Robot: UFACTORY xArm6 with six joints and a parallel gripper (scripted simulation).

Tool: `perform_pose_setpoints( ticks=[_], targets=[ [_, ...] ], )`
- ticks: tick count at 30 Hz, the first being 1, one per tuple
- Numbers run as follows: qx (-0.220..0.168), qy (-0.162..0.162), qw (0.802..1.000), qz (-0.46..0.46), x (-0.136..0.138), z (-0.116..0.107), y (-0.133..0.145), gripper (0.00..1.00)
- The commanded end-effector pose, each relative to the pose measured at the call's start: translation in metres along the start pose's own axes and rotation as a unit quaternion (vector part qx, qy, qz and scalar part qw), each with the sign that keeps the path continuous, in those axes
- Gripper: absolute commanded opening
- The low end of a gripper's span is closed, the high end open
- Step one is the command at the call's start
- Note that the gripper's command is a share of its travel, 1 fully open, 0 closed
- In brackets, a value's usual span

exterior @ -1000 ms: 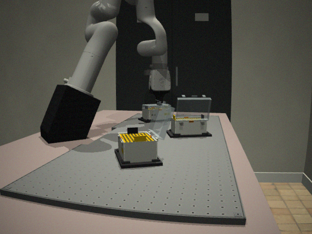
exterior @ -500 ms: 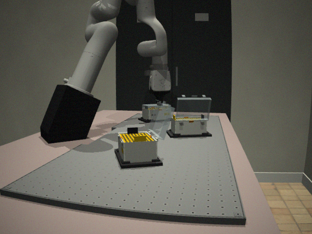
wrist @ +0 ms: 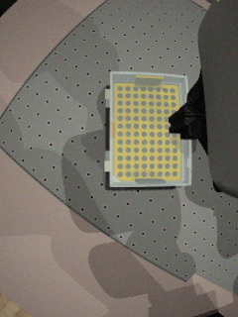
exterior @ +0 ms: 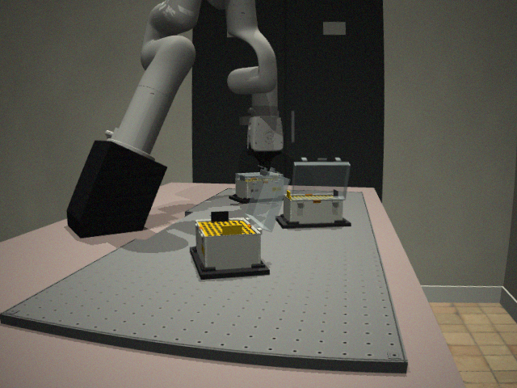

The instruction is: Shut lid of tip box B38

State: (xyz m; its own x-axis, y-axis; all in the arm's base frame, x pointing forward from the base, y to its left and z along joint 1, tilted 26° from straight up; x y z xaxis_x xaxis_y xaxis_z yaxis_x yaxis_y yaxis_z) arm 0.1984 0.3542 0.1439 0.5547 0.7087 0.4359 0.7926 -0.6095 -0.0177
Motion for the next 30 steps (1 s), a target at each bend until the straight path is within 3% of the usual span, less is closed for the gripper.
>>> perform_pose_setpoints(
  ticks=[1,8,30],
  targets=[
    [0.000,-0.001,1.000,0.000,0.000,0.000,0.000,0.00],
    [0.000,-0.001,1.000,0.000,0.000,0.000,0.000,0.00],
    [0.000,0.000,1.000,0.000,0.000,-0.033,0.000,0.00]
  ],
)
Point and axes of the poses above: the point where the finger pads meet when closed, its own z axis out along the fingers, its own x axis across the jaws, y = z × x, the point moved 2 cm from there along -z, back along the fingers, and after that the axes turned 6 degrees about -z, right-handed, at the moved point
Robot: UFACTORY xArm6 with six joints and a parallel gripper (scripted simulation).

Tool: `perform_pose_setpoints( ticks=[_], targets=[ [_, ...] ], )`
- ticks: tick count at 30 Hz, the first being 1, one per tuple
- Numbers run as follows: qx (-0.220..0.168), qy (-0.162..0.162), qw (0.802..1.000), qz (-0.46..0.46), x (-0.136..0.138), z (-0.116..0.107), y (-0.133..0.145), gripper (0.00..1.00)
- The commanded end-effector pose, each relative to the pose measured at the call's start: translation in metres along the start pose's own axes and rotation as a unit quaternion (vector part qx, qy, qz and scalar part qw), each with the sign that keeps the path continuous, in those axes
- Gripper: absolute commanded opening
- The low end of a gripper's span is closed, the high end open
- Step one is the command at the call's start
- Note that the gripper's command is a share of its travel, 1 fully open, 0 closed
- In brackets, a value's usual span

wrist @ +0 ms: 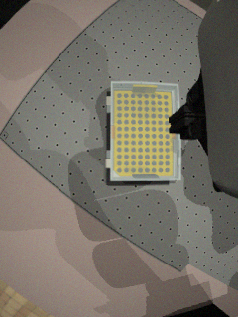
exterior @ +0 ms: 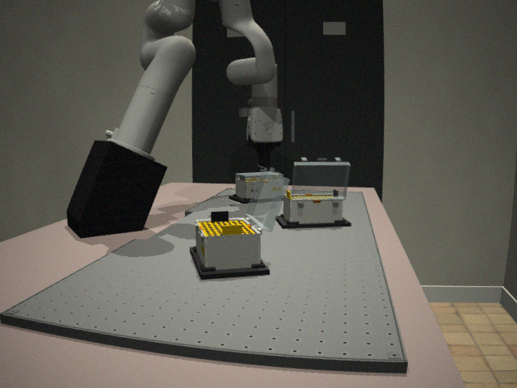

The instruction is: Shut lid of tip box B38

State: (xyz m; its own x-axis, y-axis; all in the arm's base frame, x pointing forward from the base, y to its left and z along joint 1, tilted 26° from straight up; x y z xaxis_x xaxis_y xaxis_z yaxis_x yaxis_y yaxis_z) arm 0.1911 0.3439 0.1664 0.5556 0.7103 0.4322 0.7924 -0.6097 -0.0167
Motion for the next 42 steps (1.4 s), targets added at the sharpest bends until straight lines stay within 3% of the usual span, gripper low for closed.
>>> perform_pose_setpoints(
  ticks=[1,13,42],
  targets=[
    [0.000,0.002,1.000,0.000,0.001,-0.009,0.000,0.00],
    [0.000,0.002,1.000,0.000,0.001,-0.026,0.000,0.00],
    [0.000,0.002,1.000,0.000,0.001,-0.026,0.000,0.00]
  ],
)
Point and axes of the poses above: the point where the finger pads meet when closed, its own z axis out along the fingers, its own x axis across the jaws, y = z × x, the point moved 2 cm from there along -z, back along the fingers, and after that the axes turned 6 degrees about -z, right-handed, at the moved point
